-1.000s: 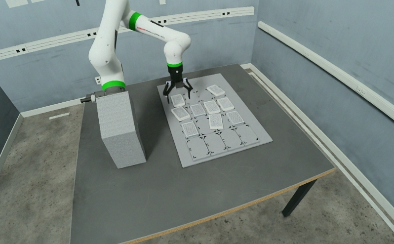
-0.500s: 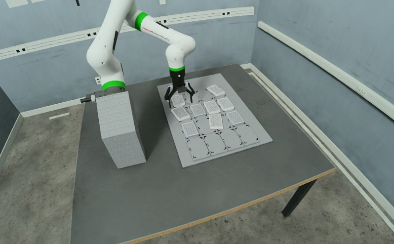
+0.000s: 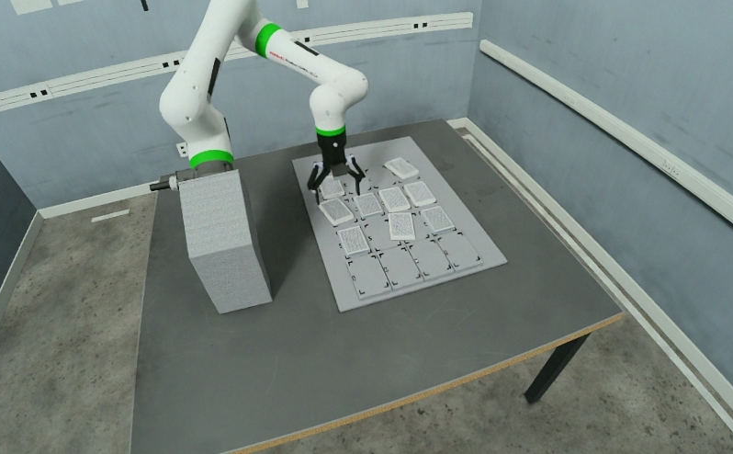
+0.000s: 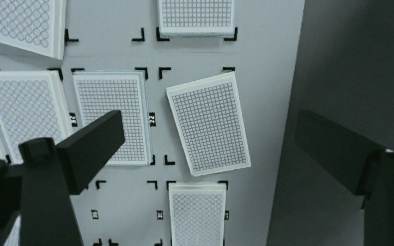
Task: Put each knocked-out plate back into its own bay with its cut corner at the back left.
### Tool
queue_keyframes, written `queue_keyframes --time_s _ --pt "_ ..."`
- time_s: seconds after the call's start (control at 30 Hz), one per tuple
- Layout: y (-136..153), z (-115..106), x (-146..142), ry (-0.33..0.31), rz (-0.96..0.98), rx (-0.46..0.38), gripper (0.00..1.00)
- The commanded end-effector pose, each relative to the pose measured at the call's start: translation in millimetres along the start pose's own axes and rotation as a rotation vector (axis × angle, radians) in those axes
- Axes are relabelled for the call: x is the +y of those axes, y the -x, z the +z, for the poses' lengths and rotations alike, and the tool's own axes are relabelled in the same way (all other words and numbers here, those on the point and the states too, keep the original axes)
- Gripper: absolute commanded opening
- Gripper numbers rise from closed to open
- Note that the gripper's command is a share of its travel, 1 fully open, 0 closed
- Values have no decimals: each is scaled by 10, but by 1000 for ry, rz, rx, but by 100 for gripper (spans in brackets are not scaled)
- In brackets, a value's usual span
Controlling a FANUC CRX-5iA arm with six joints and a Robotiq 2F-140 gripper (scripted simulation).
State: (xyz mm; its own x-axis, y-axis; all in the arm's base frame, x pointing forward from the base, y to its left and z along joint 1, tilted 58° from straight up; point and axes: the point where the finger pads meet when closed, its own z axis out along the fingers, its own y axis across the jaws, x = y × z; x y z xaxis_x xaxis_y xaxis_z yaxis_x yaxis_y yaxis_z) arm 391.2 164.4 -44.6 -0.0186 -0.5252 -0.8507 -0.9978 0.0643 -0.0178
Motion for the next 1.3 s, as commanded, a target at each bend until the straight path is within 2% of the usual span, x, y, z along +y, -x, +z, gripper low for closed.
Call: queue_keyframes --time_s 0.0,1.1,1.27 --pt "-3 -5 -3 -1 0 1 100" --pt "-3 -5 -3 -1 0 1 100" --pt "-203 -5 -3 -1 0 0 100"
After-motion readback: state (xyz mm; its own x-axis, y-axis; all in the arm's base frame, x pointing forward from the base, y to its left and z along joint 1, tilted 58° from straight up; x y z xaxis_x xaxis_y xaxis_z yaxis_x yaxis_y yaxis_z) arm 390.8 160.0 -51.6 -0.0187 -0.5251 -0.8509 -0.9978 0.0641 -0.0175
